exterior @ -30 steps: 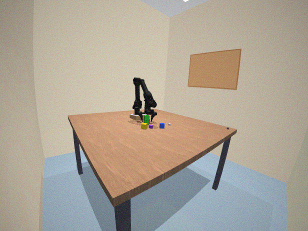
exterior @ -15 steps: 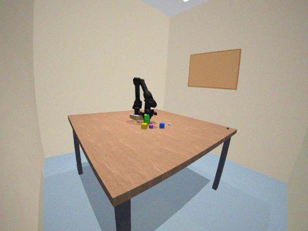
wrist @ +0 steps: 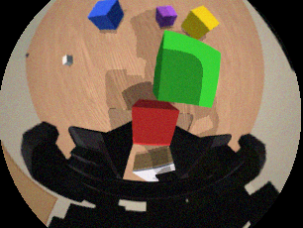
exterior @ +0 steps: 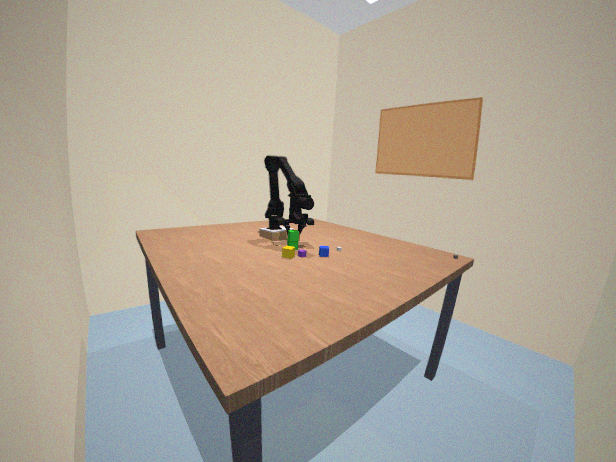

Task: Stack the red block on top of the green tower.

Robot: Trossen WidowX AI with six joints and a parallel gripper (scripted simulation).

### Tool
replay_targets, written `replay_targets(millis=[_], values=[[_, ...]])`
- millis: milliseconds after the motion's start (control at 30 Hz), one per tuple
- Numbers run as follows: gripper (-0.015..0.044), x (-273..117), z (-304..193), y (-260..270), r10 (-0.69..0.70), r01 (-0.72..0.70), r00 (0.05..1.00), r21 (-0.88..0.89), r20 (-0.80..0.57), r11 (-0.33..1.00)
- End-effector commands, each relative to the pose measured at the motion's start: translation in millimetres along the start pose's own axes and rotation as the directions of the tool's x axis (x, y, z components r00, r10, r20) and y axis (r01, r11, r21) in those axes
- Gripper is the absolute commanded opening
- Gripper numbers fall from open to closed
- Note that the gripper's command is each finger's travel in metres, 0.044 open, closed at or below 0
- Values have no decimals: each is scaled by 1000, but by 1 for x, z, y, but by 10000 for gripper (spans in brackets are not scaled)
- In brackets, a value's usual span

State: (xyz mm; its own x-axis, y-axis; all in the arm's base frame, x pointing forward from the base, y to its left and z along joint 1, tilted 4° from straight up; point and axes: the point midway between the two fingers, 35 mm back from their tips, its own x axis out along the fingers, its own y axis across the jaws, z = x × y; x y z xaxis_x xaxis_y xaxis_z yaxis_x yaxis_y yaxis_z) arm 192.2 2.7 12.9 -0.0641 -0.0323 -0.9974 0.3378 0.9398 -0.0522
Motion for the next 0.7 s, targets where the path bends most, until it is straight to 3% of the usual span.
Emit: replay_targets(millis=[0, 467, 667], values=[[0, -22, 3, 1, 3, -3, 1000, 1, 17, 1000], [0, -90, 1, 0, 3, -3, 1000, 1, 17, 1000], [0, -89, 1, 1, 4, -4, 1000, -4, 12, 1000]])
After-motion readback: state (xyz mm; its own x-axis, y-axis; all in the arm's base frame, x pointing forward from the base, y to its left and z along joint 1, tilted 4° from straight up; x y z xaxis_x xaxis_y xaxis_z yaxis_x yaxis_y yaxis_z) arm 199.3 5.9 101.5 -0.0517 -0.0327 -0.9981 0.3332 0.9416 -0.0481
